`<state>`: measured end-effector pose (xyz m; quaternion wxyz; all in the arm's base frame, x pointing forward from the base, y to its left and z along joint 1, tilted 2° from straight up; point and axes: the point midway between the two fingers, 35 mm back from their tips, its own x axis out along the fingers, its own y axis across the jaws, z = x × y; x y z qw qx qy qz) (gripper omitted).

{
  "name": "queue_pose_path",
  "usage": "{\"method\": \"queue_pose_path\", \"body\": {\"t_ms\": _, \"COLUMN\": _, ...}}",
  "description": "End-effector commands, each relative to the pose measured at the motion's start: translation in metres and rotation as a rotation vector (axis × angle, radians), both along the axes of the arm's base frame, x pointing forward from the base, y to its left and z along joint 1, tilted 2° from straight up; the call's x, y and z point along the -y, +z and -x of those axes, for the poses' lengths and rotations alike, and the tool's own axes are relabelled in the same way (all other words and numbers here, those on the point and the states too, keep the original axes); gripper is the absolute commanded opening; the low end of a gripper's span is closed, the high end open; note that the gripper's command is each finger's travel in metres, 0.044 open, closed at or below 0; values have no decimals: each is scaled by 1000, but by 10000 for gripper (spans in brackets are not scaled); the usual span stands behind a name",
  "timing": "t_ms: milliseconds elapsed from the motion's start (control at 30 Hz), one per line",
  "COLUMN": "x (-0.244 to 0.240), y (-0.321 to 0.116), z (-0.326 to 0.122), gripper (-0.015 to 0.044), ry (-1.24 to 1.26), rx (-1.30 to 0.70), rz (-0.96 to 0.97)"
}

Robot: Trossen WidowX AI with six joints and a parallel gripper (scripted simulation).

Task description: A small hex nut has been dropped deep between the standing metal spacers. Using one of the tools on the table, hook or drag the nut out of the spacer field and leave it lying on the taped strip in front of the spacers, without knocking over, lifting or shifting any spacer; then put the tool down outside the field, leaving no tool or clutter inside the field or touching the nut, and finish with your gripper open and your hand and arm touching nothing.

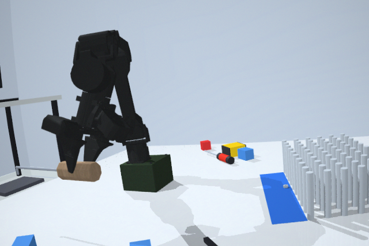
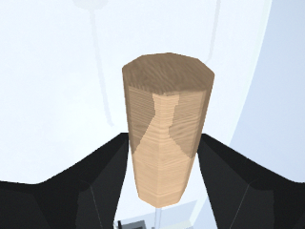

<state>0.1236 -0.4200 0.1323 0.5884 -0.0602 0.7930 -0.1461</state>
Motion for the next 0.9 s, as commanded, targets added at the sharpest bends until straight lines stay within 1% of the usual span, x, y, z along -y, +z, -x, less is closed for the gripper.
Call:
{"method": "queue_pose_path", "body": {"t_ms": 0, "x": 2, "y": -3, "z": 1, "gripper": 0, "ry": 3, "rx": -7, "rz": 5}}
{"method": "queue_pose_path", "body": {"t_ms": 867, "x": 8, "y": -30, "z": -1, "gripper": 0, "ry": 3, "rx": -7, "rz": 6}}
